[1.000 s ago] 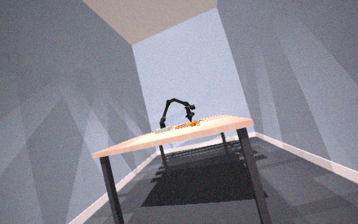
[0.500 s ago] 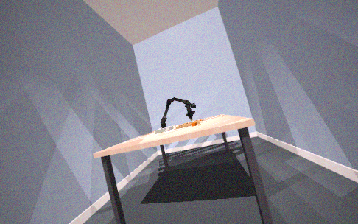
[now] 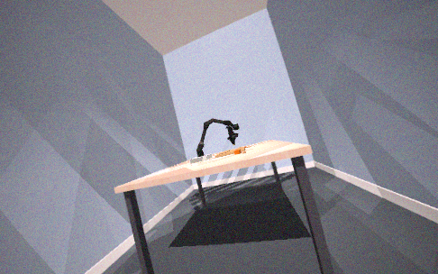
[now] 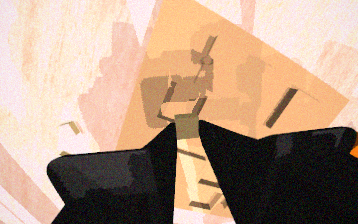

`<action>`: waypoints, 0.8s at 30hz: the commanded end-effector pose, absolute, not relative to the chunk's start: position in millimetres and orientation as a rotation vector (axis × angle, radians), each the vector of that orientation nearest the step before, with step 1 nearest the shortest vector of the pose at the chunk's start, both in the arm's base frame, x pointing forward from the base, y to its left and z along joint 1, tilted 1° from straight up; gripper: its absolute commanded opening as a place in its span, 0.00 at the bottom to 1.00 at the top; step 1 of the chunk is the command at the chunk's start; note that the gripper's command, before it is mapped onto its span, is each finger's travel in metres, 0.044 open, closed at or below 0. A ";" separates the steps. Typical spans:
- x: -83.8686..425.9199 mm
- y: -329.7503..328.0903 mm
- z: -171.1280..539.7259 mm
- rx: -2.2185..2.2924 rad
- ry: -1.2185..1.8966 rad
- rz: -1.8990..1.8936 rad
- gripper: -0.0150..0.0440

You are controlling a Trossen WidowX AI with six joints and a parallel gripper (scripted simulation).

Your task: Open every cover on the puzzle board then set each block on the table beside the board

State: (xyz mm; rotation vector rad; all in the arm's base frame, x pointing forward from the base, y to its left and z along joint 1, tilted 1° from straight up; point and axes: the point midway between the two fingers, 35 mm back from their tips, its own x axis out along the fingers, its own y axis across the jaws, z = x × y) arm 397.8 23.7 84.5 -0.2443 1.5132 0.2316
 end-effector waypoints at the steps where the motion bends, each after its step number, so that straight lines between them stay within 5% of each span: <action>1: 398.1 23.5 97.1 -0.248 1.507 0.230 0.39; 24: 390.8 -26.1 118.7 -0.252 1.509 0.226 0.39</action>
